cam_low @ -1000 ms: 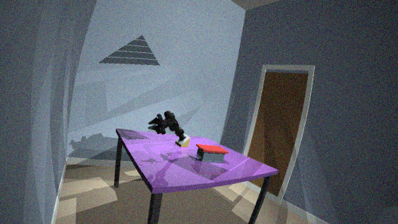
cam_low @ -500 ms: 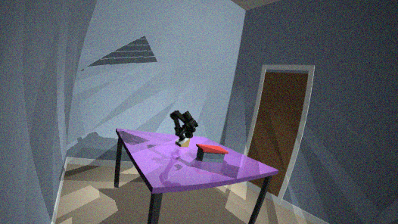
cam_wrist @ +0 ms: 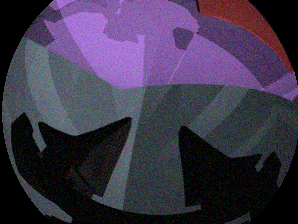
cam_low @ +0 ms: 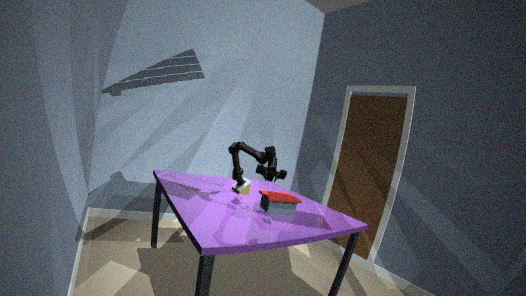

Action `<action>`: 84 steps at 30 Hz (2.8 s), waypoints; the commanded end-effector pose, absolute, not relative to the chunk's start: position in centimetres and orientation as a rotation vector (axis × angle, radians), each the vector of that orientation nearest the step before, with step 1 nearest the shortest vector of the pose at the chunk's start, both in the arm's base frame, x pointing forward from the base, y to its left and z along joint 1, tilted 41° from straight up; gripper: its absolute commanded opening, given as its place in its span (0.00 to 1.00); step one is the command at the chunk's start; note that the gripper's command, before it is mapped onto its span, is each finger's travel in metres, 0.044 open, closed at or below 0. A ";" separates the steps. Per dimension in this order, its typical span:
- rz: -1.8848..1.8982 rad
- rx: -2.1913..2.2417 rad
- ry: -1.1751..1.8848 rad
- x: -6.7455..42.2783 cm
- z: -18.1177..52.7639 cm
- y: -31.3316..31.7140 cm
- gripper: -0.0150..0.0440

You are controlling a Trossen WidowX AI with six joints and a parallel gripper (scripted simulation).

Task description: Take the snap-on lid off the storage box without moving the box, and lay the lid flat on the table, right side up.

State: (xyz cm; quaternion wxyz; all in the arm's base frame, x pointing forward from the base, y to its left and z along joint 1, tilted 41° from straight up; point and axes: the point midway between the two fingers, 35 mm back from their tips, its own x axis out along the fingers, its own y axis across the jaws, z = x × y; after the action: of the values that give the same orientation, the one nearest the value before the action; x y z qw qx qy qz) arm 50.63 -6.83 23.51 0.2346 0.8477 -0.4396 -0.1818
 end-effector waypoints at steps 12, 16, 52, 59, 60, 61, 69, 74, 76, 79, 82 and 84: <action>-0.924 1.625 -0.420 41.6 10.3 7.5 0.65; -0.942 1.343 -0.225 37.1 7.7 9.9 0.65; -0.904 0.936 -0.013 30.7 1.9 8.2 0.65; -0.910 0.938 -0.007 31.4 1.3 7.6 0.65; -0.910 0.938 -0.006 31.5 1.2 7.6 0.65; -0.911 0.939 -0.006 31.6 1.1 7.5 0.65; -0.913 0.941 -0.003 32.5 0.5 6.7 0.65; -0.913 0.941 -0.002 33.0 0.2 6.1 0.65; -0.913 0.941 -0.003 33.2 0.1 5.9 0.65; -0.912 0.941 -0.003 33.5 0.0 5.6 0.65; -0.911 0.941 -0.005 33.8 -0.2 5.2 0.65; -0.910 0.940 -0.006 34.0 -0.2 5.0 0.65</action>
State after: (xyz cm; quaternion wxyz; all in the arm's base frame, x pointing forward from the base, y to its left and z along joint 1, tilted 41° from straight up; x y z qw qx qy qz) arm 33.89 5.58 0.12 0.7921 0.4416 -0.0057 -0.4213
